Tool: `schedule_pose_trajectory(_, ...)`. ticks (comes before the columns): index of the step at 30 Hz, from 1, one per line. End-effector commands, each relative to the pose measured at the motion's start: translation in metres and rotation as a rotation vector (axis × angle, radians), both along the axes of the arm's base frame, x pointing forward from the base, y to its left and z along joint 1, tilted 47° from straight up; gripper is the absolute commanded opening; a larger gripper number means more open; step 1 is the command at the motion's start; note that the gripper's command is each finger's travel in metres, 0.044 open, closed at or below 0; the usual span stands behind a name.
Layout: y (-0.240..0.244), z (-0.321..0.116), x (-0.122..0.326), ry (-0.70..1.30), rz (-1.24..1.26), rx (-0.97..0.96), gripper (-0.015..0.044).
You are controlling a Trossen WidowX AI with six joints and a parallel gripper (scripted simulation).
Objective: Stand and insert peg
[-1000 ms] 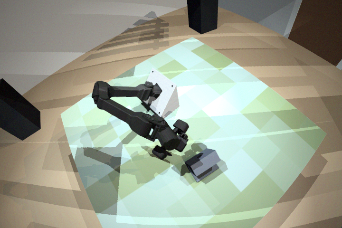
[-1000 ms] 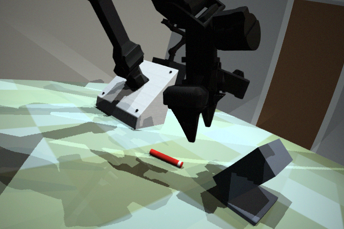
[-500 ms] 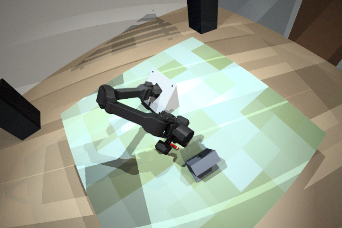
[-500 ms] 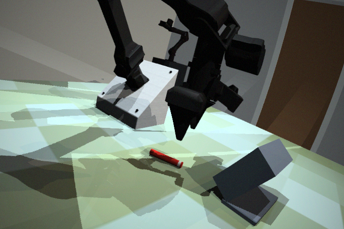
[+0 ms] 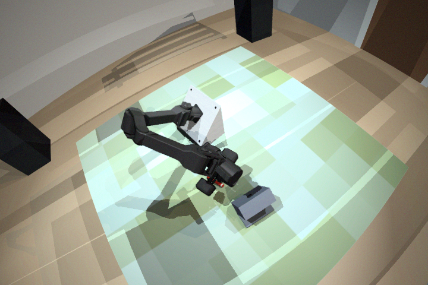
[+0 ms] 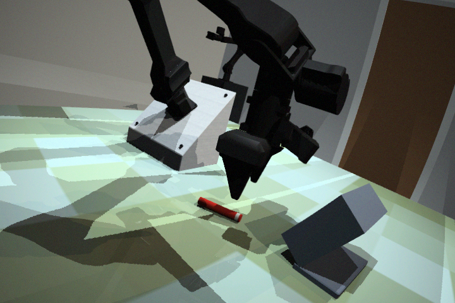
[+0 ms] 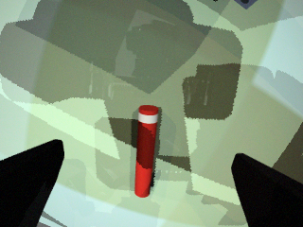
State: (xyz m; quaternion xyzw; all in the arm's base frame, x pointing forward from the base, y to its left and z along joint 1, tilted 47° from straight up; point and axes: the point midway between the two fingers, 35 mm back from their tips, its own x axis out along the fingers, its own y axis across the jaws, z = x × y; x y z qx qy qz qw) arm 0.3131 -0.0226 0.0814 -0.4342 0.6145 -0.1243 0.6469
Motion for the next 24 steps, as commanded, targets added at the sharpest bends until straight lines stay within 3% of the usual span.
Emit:
schedule_pose_trajectory(1, -0.006, -0.008, 0.000, 0.018, 0.001, -0.007, 0.0440)
schedule_pose_trajectory(24, -0.033, -0.032, 0.006, 0.016, 0.003, -0.012, 0.0440)
